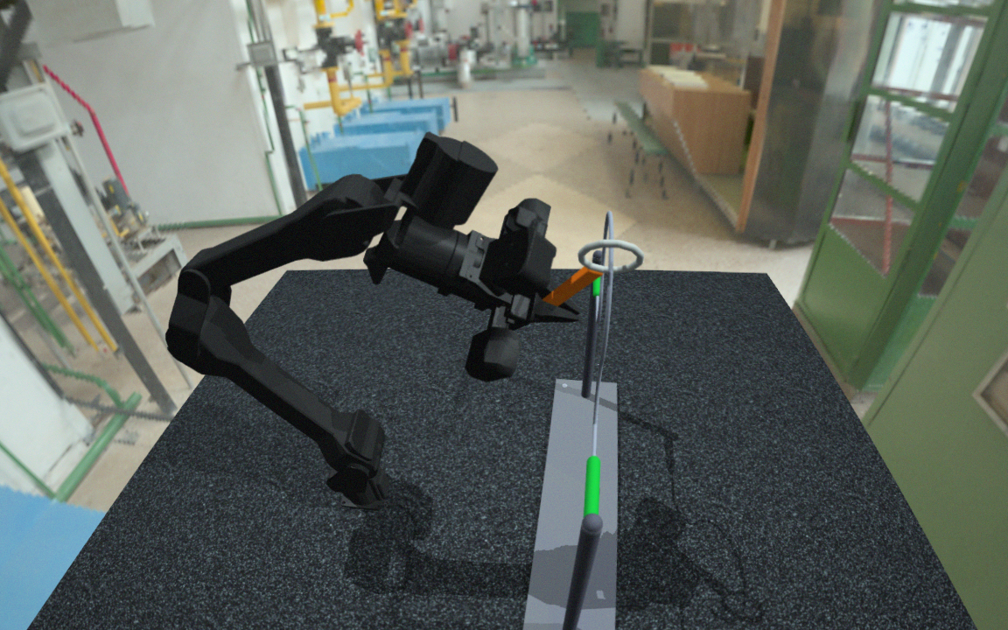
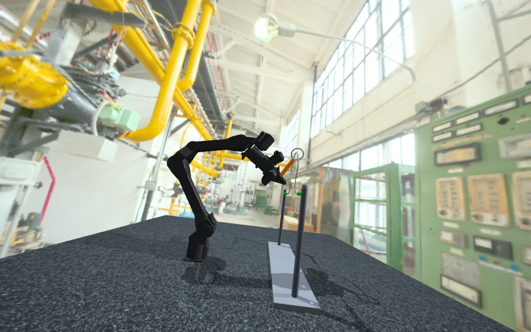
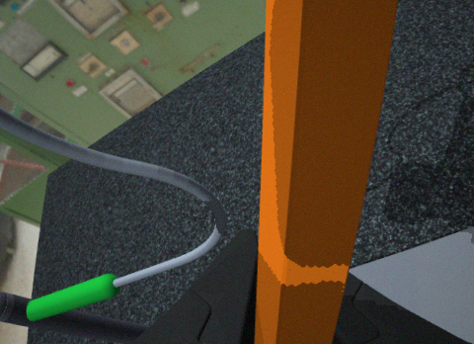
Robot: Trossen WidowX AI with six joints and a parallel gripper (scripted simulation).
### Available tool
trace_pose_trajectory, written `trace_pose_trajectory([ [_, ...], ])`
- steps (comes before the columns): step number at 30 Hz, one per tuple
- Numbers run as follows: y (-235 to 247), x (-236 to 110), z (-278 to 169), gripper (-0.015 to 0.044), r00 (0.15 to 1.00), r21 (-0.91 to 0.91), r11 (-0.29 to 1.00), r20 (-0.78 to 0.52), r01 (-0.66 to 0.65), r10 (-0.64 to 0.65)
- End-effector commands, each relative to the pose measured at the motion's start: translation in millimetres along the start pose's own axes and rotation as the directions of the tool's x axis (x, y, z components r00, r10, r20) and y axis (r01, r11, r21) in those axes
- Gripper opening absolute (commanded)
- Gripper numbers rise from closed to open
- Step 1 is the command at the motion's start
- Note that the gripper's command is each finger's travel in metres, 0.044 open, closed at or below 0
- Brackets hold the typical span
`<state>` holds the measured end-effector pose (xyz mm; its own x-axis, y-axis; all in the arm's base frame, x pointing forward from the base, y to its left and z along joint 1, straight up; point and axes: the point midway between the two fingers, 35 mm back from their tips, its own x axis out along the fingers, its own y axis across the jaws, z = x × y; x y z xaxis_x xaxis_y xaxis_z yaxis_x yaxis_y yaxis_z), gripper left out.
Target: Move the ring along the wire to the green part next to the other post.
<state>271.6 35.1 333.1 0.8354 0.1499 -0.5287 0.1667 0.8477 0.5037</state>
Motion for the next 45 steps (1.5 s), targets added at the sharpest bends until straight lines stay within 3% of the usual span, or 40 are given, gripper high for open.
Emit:
trace_pose_trajectory([
  [1,-1.7,-0.2,2.6,-0.015,0.999,-0.048,0.998,0.012,0.034,-0.033],
  [22,-15.9,-0.1,5.0,-0.015,0.979,-0.28,0.938,0.076,0.205,-0.191],
  [45,-30.0,-2.9,11.3,-0.015,0.926,-0.499,0.78,0.185,0.378,-0.33],
])
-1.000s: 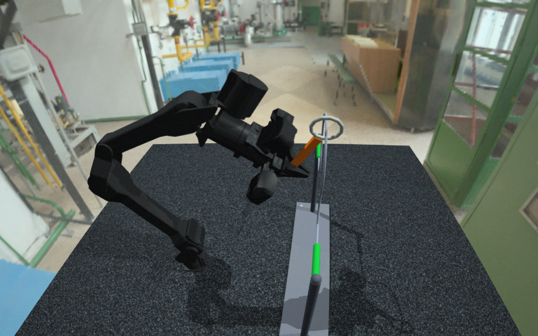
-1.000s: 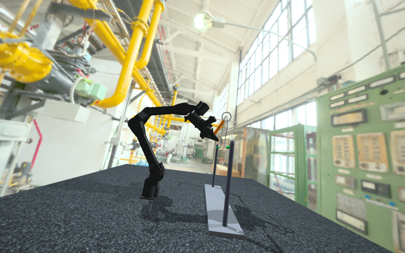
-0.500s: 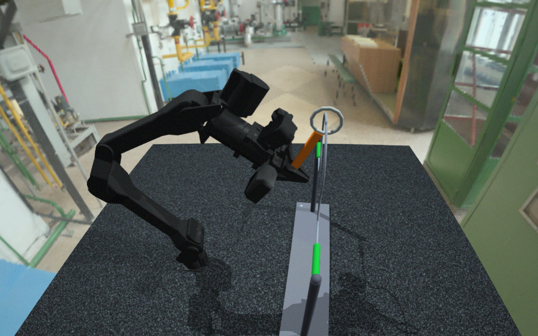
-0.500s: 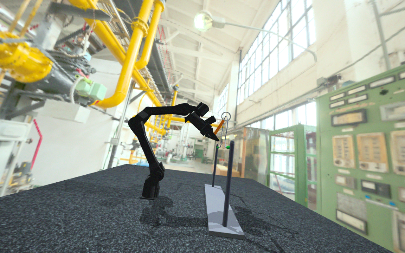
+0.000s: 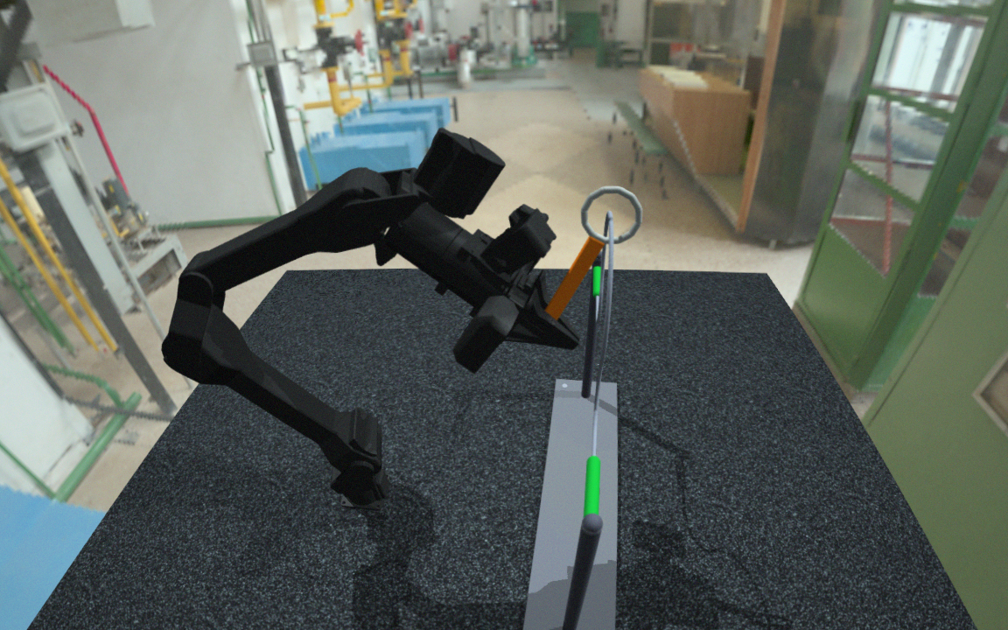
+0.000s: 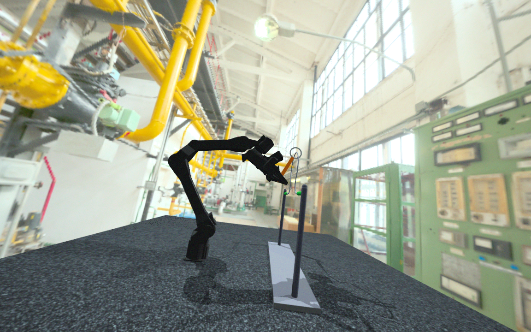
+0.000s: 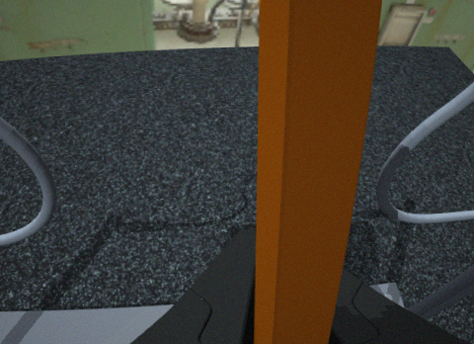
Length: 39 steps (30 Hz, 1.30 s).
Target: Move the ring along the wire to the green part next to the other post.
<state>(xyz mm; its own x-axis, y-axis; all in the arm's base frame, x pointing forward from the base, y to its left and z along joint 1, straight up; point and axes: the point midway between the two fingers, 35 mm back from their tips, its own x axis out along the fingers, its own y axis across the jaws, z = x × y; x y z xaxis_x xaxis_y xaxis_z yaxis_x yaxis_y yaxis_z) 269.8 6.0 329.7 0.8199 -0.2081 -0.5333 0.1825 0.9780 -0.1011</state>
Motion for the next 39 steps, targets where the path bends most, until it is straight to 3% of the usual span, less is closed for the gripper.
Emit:
trace_pose_trajectory([
  [1,-2.8,2.1,-1.9,-0.015,0.999,-0.05,0.998,0.004,0.036,-0.036],
  [39,-27.6,0.2,5.1,-0.015,0.947,-0.453,0.831,0.148,0.322,-0.286],
])
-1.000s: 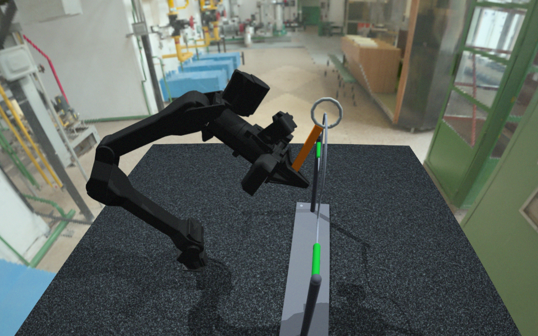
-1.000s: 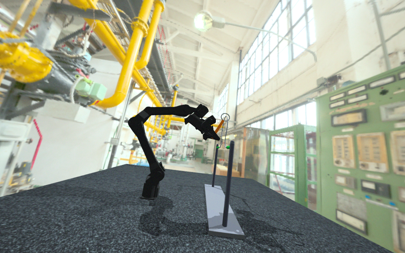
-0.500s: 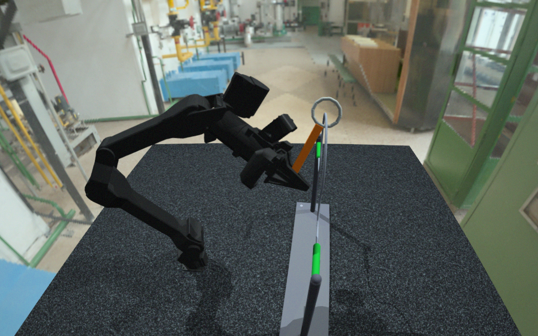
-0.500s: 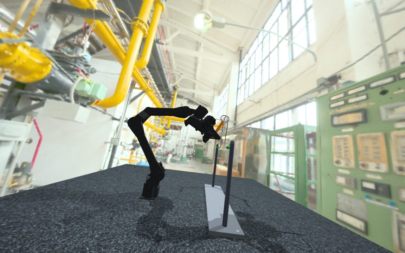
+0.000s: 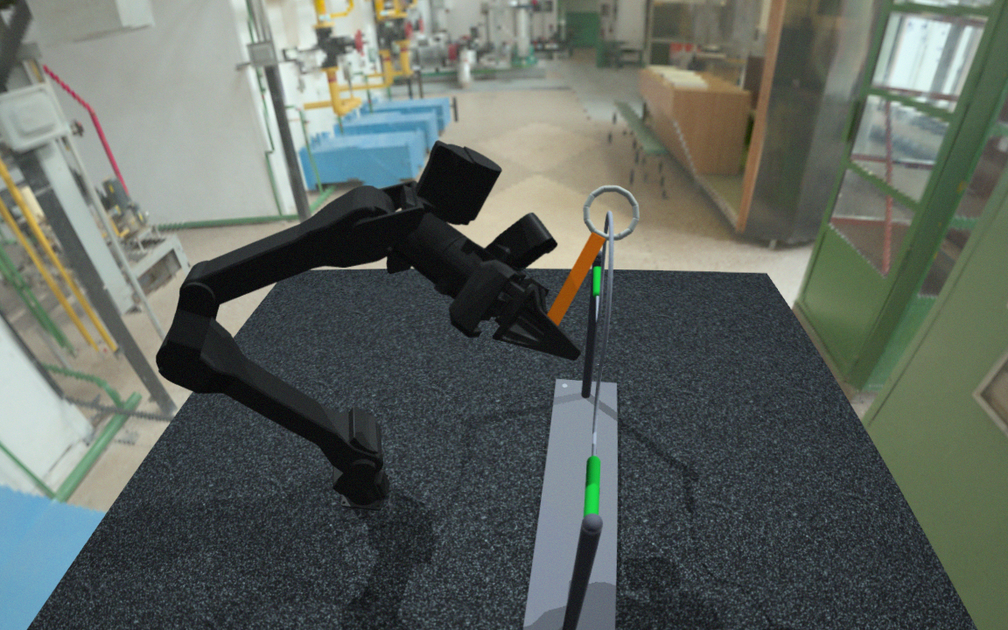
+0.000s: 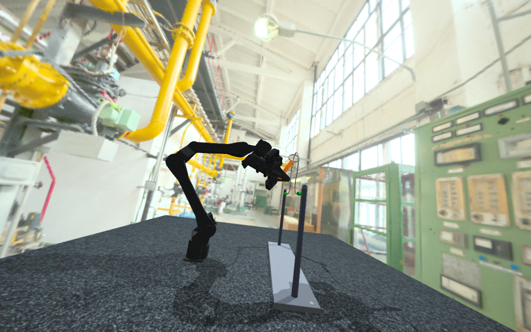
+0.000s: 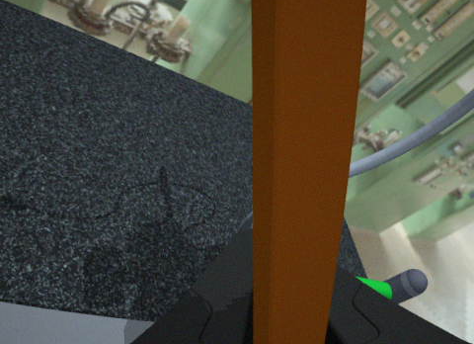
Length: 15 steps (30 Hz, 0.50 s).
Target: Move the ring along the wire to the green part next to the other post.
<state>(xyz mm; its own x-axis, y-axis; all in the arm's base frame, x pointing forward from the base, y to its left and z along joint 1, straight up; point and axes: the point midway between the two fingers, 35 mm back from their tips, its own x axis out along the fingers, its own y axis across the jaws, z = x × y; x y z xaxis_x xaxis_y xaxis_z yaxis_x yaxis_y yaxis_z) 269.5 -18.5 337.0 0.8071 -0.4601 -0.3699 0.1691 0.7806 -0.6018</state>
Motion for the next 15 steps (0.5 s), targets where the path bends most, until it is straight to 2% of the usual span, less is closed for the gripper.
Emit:
trace_pose_trajectory([
  [1,-2.9,0.0,-2.4,-0.015,0.999,-0.047,0.998,0.005,0.034,-0.033],
  [15,-12.4,0.1,-1.0,-0.015,0.99,-0.21,0.968,0.042,0.138,-0.132],
])
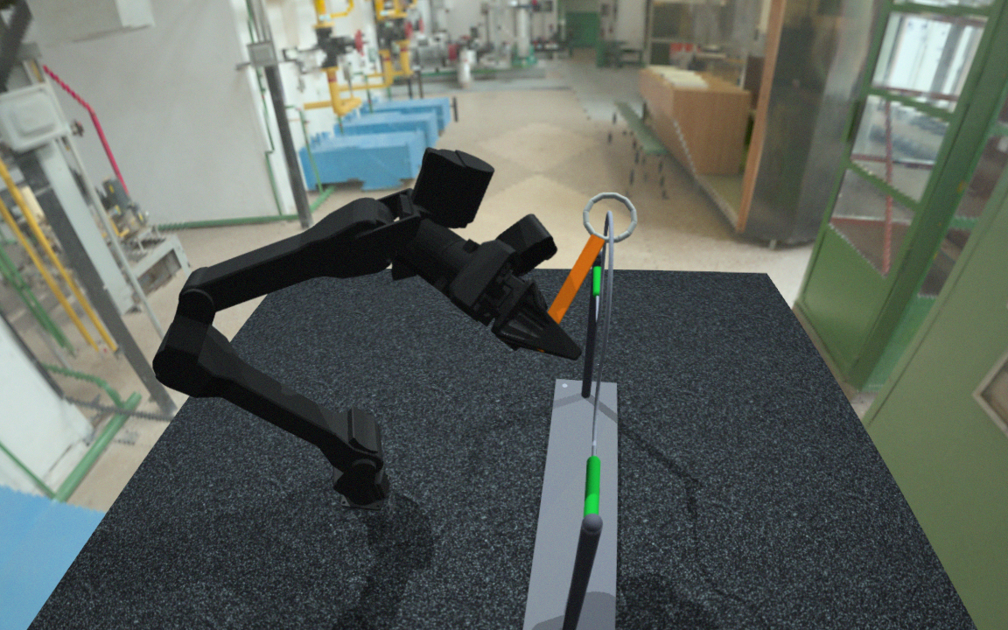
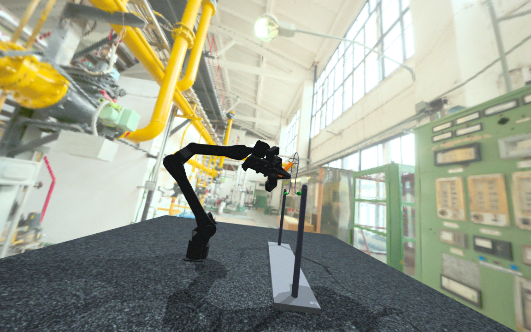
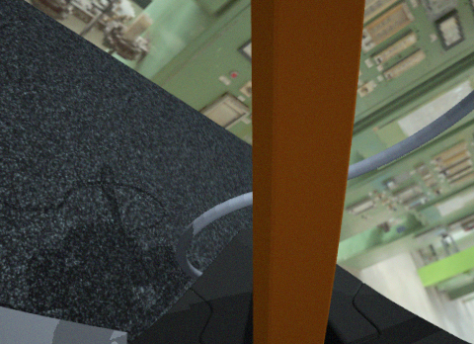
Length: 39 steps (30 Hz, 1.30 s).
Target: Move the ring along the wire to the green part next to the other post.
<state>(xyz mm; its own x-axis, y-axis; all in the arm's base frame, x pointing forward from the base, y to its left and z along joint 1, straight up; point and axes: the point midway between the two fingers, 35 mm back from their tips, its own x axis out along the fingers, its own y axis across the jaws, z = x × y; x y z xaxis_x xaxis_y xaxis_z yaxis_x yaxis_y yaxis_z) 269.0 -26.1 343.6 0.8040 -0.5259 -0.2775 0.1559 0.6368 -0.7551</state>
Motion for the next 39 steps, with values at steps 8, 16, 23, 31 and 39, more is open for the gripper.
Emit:
trace_pose_trajectory([
  [8,-7.0,-0.1,-2.1,-0.015,0.997,-0.122,0.989,0.018,0.08,-0.078],
  [16,-12.4,-0.2,-1.1,-0.015,0.99,-0.216,0.967,0.04,0.139,-0.133],
  [23,-17.1,-0.5,0.2,-0.015,0.982,-0.295,0.936,0.062,0.189,-0.179],
  [31,-22.2,-1.2,2.2,-0.015,0.969,-0.382,0.891,0.092,0.246,-0.228],
  [39,-27.0,-2.2,4.6,-0.015,0.954,-0.463,0.834,0.126,0.3,-0.273],
])
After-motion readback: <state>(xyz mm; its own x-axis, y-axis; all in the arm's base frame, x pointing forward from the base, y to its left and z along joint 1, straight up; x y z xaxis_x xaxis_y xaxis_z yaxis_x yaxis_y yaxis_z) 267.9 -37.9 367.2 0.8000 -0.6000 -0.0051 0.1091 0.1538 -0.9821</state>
